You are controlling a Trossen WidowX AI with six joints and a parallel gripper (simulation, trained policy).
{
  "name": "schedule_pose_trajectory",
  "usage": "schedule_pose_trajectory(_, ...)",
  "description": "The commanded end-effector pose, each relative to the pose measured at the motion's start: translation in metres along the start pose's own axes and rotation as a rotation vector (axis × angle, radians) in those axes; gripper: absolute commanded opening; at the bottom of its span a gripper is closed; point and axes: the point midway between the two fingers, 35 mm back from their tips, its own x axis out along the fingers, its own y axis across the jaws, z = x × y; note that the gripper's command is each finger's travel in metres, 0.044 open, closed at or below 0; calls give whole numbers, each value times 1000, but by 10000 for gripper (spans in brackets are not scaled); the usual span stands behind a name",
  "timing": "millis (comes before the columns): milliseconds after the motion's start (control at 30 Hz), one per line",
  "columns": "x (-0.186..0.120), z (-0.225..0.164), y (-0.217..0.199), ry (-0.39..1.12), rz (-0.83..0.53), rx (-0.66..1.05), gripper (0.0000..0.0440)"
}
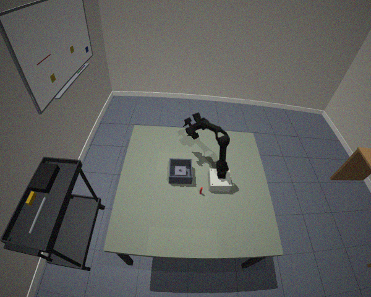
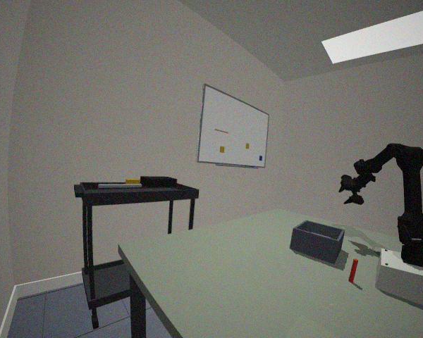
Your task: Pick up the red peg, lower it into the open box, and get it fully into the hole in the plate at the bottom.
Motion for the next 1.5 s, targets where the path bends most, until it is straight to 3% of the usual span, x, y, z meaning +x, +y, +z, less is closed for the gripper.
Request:
schedule_pose_trajectory(0,-1,5,1,-8,7,19,415)
schedule_pose_trajectory(100,-3,21,7,-29,49,105,440)
schedule_pose_trajectory(733,-19,158,71,73,369,652,440)
schedule_pose_trajectory(1133,-61,230,137,290,527,955,440)
schedule_pose_trajectory(1467,-108,263,199,553,566,1150,440)
